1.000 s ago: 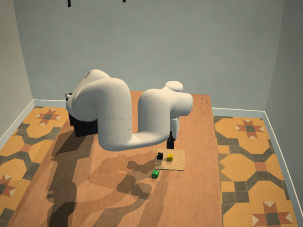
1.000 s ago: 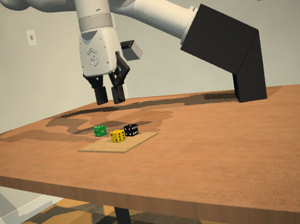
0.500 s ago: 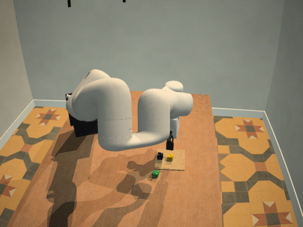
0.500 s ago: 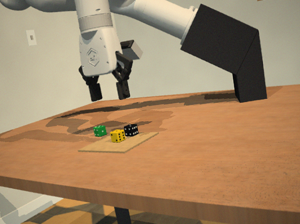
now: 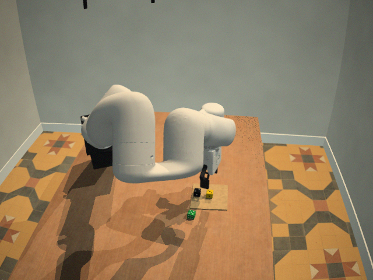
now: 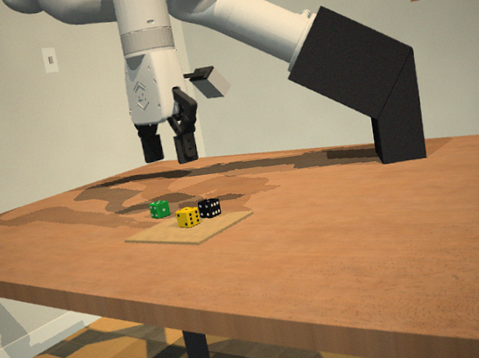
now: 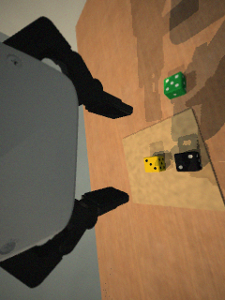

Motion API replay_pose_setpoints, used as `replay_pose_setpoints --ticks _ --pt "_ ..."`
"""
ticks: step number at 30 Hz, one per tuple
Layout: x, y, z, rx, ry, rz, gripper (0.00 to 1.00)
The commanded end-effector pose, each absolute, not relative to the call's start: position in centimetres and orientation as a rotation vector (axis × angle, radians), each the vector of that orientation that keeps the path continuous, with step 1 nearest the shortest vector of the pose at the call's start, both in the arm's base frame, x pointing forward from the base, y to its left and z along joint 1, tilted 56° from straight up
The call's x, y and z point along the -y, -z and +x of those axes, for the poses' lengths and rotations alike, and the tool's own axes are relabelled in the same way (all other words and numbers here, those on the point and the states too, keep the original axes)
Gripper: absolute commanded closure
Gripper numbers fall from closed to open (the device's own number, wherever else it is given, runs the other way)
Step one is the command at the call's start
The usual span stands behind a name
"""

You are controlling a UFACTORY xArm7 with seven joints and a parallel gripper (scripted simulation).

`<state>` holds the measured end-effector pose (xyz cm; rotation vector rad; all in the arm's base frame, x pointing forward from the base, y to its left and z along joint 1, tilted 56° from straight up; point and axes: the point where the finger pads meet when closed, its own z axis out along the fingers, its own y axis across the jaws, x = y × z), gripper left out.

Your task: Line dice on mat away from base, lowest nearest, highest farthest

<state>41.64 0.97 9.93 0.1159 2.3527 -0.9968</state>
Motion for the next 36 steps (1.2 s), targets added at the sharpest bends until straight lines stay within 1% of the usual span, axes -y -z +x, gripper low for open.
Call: replay_pose_setpoints --ticks 1,3,15,18,32,36 --pt "-0.6 -10.3 41.5 -2.324 0.951 0.199 0.0" --pt "0.4 -10.8 41.2 -2.275 0.881 0.363 0.0" --pt "3.2 -12.4 40.0 -2.078 0.657 0.82 0.0" --pt "3.4 -12.5 39.9 -2.06 0.639 0.853 0.0" --pt "6.5 -14.3 37.8 -1.692 0.313 1.369 0.0" --pt "6.9 -14.5 37.6 -1.637 0.269 1.428 0.0"
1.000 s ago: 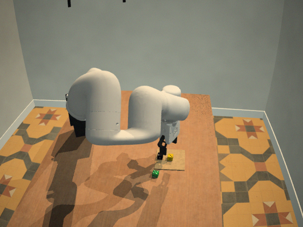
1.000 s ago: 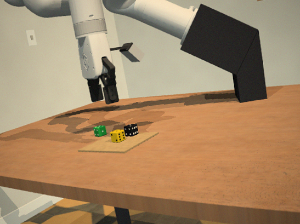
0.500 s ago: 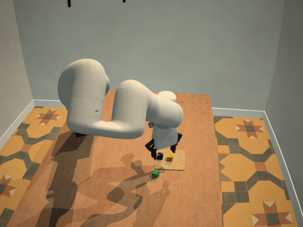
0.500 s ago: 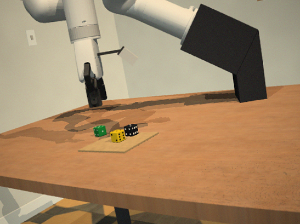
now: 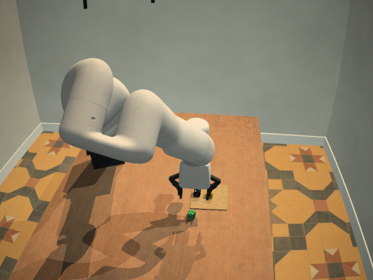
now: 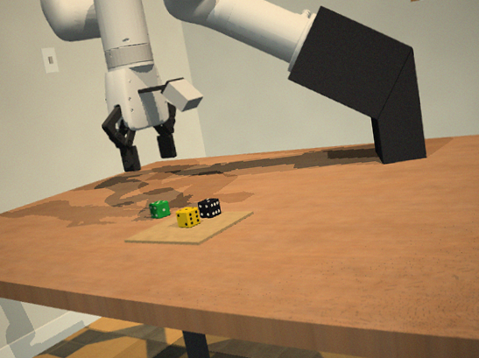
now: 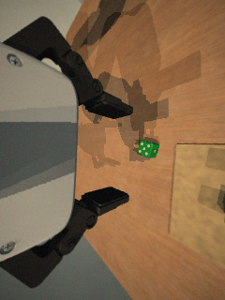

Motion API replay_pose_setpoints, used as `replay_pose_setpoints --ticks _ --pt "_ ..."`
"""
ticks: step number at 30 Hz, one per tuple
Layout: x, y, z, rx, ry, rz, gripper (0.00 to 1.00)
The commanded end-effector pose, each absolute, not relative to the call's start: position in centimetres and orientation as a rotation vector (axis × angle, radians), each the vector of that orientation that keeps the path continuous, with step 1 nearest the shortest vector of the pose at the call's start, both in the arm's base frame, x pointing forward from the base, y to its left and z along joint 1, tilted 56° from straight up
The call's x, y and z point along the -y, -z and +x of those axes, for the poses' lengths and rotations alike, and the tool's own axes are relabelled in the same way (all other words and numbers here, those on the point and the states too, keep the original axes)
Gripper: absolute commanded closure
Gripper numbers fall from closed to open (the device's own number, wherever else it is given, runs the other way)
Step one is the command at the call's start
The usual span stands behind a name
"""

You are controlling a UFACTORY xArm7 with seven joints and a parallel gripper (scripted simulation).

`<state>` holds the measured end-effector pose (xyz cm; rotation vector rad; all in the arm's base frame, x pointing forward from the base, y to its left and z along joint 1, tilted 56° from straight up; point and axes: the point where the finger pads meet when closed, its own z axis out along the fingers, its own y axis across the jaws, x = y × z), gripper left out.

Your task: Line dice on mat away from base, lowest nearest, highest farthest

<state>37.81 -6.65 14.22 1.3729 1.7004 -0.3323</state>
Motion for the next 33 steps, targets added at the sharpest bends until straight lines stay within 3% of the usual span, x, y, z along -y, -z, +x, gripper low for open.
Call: replay_pose_setpoints --ticks 1,8,9,33 --pt "7.11 -14.64 37.37 -1.6 0.24 1.466 0.0" --pt "7.62 -14.96 36.92 -1.509 0.169 1.555 0.0" --pt "7.62 -14.96 36.92 -1.509 0.169 1.555 0.58" --pt "7.62 -14.96 36.92 -1.509 0.169 1.555 0.58"
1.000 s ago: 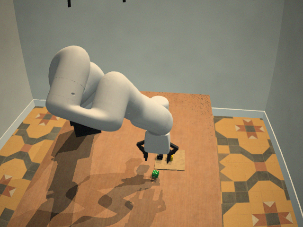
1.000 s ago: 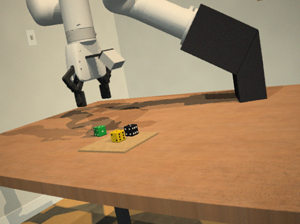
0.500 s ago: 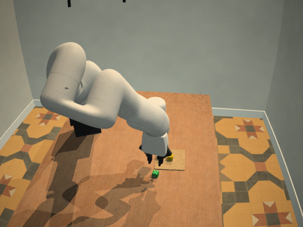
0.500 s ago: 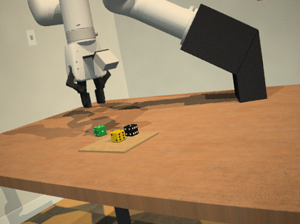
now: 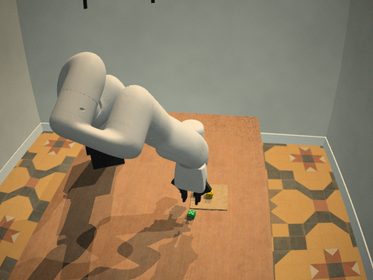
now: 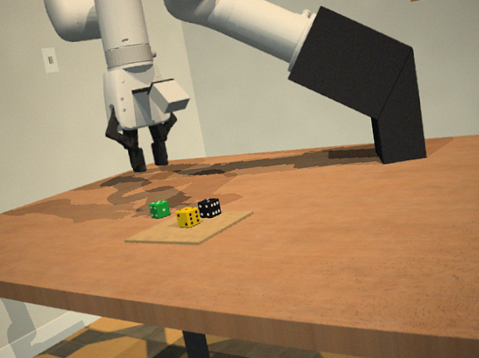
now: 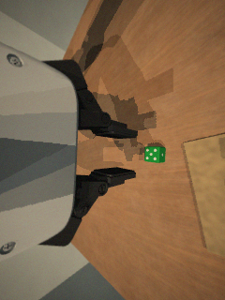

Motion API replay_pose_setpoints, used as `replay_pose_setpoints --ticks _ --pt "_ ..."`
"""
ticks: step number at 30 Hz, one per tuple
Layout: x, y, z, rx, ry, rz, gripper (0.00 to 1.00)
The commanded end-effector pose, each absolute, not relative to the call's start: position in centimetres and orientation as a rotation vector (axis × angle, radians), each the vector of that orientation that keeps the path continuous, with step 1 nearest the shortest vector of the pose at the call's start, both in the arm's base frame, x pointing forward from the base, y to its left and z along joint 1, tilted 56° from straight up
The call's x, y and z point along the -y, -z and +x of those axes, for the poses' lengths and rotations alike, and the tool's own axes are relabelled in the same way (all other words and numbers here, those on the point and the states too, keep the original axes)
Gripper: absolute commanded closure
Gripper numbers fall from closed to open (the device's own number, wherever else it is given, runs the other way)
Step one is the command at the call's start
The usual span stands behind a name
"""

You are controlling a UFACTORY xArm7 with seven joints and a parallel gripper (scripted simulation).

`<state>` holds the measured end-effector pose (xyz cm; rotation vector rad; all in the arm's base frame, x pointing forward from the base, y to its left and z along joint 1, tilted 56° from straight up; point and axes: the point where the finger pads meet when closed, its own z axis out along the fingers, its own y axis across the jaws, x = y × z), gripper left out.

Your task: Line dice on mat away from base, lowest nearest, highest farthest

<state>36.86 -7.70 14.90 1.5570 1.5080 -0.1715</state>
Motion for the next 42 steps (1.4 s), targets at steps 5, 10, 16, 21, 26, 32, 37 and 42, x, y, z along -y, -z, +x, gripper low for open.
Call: replay_pose_setpoints --ticks 5,10,16,21,26,32,37,42 --pt "7.6 -15.0 36.9 -1.509 0.169 1.555 0.58" --pt "7.6 -15.0 36.9 -1.509 0.169 1.555 0.58" --pt "7.6 -14.9 36.9 -1.509 0.169 1.555 0.58" --pt "7.7 -14.9 37.0 -1.509 0.169 1.555 0.58" --pt "7.9 -14.7 37.1 -1.508 0.169 1.555 0.58" --pt "8.4 -14.3 37.5 -1.508 0.169 1.555 0.58" --pt "8.6 -14.1 37.6 -1.508 0.169 1.555 0.58" --pt "9.2 -13.7 38.0 -1.508 0.169 1.555 0.58"
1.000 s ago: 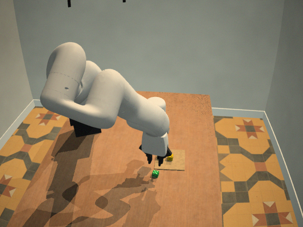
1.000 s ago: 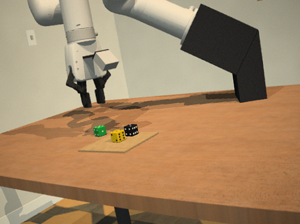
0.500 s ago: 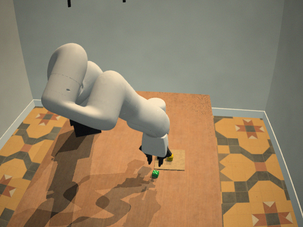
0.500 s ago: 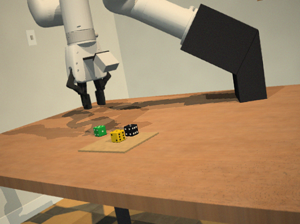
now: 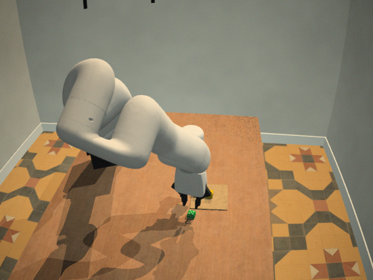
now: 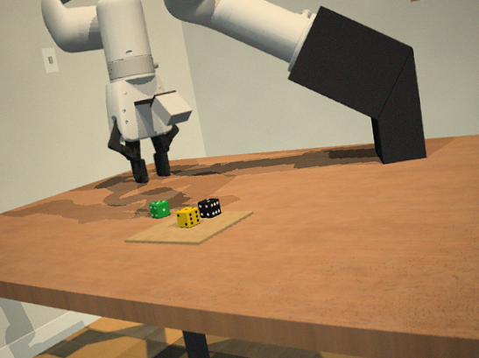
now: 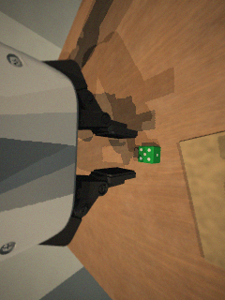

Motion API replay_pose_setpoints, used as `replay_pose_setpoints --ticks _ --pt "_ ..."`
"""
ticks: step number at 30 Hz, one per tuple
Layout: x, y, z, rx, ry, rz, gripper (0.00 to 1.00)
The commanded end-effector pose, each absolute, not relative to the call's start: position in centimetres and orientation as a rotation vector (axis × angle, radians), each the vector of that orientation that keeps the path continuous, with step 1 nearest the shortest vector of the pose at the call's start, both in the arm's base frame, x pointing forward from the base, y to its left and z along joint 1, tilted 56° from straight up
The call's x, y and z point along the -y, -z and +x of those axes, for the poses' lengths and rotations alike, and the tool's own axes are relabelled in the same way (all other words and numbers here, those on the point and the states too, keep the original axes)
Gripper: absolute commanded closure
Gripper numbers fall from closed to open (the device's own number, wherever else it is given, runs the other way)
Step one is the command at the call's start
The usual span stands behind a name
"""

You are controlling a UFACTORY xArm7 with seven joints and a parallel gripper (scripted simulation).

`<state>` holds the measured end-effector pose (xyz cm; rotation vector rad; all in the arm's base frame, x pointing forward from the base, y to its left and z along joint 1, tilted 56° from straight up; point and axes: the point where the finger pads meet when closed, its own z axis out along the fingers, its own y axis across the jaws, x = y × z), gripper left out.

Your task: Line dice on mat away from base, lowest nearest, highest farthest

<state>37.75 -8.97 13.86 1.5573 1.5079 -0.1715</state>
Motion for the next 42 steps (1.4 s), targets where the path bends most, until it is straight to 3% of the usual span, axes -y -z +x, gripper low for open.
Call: replay_pose_setpoints --ticks 1,42 --pt "9.3 -13.6 38.1 -1.508 0.169 1.555 0.58" --pt "11.2 -12.0 39.4 -1.508 0.169 1.555 0.58"
